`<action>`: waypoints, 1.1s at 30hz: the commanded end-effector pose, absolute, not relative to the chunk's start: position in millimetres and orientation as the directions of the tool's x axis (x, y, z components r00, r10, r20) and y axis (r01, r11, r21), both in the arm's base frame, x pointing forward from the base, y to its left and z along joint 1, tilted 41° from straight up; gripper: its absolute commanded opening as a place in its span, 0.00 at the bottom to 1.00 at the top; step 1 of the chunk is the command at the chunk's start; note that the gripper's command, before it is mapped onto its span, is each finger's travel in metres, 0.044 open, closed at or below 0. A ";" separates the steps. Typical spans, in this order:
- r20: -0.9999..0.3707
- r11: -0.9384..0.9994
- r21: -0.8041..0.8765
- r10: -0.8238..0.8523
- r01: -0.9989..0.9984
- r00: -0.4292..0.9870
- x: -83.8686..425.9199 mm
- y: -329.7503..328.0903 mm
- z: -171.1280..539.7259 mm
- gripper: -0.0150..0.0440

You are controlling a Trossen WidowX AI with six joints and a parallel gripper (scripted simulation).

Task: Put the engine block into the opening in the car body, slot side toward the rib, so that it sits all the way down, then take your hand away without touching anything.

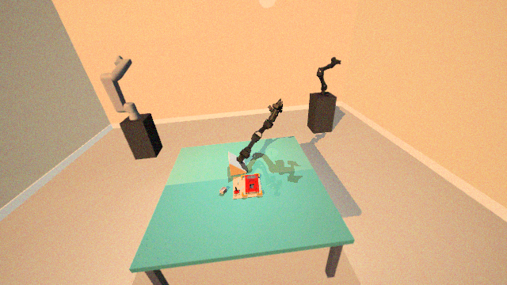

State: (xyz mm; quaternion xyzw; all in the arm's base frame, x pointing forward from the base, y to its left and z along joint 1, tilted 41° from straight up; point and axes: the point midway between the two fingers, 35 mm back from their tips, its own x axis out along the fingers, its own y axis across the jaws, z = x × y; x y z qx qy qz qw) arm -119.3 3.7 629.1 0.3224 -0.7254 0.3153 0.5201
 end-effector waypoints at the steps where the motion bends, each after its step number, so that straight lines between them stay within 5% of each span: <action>1: 0.958 0.593 -0.122 -0.140 -0.796 -0.251 -119.3 3.7 629.1 0.98; 16: 0.975 0.731 0.220 -0.181 -0.646 0.127 20.7 -27.8 654.7 1.00; 33: 0.817 0.840 0.458 -0.268 -0.292 0.510 171.5 -78.8 629.8 1.00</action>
